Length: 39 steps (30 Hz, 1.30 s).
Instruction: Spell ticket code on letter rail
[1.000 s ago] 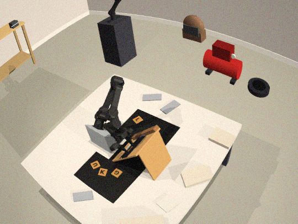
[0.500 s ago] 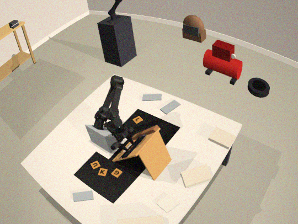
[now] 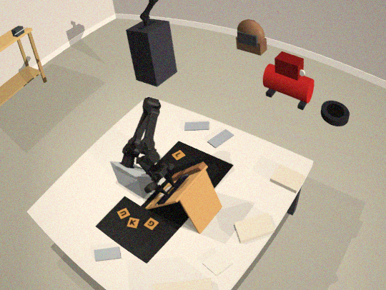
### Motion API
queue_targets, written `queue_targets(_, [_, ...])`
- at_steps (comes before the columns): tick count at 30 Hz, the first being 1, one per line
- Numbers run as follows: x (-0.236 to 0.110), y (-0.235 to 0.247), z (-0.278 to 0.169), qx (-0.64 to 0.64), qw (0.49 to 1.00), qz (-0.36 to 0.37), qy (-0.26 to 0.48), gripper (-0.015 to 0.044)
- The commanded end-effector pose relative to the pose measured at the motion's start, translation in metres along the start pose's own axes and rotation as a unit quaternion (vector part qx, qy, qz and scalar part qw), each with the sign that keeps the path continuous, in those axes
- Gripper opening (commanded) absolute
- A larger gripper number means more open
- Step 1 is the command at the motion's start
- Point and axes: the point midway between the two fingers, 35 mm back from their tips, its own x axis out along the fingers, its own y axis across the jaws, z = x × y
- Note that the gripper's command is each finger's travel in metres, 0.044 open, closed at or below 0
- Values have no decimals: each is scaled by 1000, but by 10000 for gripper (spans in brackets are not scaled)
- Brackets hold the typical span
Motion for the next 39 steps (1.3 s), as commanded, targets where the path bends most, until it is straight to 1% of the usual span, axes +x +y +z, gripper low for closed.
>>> queue_targets(1, [0,2,-2,2,1000,-2,0,0])
queue_targets(39, [0,23,-2,3,1000,-2,1,0])
